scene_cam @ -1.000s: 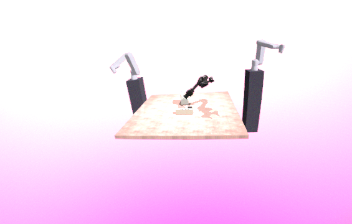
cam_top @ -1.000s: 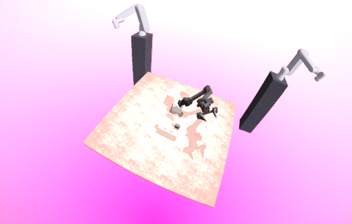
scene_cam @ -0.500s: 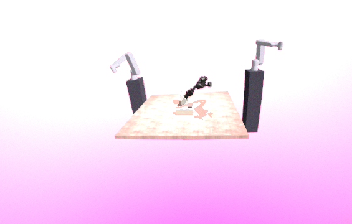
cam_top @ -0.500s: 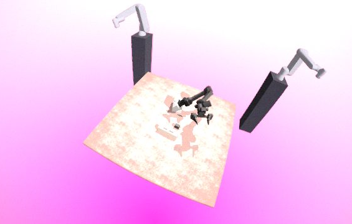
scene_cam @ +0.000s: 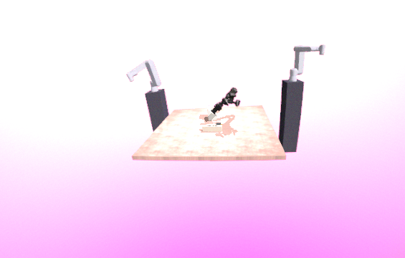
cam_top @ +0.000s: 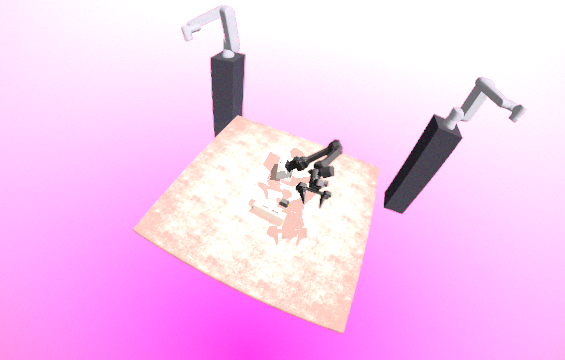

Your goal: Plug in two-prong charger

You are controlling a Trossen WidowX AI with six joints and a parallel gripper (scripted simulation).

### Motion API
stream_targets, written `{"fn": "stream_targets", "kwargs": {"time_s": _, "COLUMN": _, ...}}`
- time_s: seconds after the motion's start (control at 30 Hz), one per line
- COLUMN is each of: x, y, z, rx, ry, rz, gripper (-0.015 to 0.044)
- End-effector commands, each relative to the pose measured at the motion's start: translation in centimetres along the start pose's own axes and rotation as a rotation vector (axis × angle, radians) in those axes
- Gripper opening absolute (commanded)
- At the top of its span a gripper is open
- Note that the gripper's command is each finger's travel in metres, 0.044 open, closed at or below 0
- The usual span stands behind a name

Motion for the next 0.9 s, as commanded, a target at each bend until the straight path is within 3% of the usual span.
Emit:
{"fn": "stream_targets", "kwargs": {"time_s": 0.0, "x": -0.8, "y": 0.5, "z": -0.9, "rx": -0.022, "ry": -0.074, "rz": 0.072, "gripper": 0.0440}}
{"fn": "stream_targets", "kwargs": {"time_s": 0.87, "x": -6.5, "y": 1.6, "z": -4.9, "rx": 0.006, "ry": -0.452, "rz": 0.508, "gripper": 0.0440}}
Point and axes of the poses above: the point midway between the two fingers, 35 mm back from their tips, its own y axis out along the fingers, its own z axis across the jaws, x = y × z, the point moved 7 cm from there along -y, back along the fingers, and after that the axes turned 5 degrees about -y, right-handed, at the moved point
